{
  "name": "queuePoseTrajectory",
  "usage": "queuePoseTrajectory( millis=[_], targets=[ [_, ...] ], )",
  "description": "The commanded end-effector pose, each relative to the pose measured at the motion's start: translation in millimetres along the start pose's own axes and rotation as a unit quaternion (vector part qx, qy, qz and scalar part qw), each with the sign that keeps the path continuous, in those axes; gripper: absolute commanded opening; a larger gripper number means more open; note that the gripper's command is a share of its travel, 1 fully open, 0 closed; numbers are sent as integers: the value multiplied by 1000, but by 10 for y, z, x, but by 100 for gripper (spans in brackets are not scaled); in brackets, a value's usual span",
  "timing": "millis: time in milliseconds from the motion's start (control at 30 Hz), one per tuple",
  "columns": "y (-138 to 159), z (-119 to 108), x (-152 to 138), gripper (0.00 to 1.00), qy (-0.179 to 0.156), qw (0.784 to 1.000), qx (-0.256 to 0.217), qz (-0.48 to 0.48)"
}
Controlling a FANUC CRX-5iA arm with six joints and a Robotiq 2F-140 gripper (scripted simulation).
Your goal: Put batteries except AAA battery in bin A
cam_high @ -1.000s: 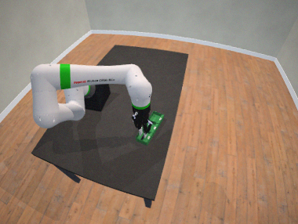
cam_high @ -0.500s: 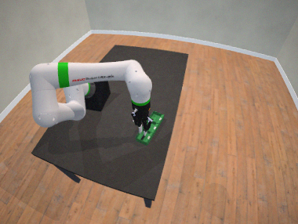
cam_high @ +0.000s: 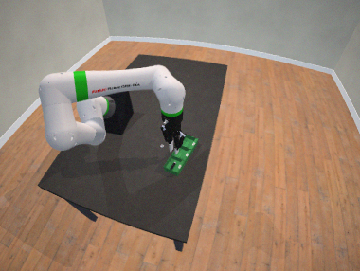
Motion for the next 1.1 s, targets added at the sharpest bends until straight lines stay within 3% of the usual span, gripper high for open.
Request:
queuePoseTrajectory(
  millis=[0, 67, 567, 1067],
  targets=[
    [-396, -34, -161, 17, 1, 1000, 0, 1],
    [-396, -34, -161, 17, 1, 1000, 0, 1],
    [-1545, -111, -649, 17, 1, 1000, 0, 1],
    [-1651, -116, -691, 17, 1, 1000, 0, 1]
  ],
)
Point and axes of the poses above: the point where the finger pads meet when closed, its own z axis out along the fingers, its own x axis across the jaws, y = z × x, the point moved 9 cm from there along -z, back along the fingers
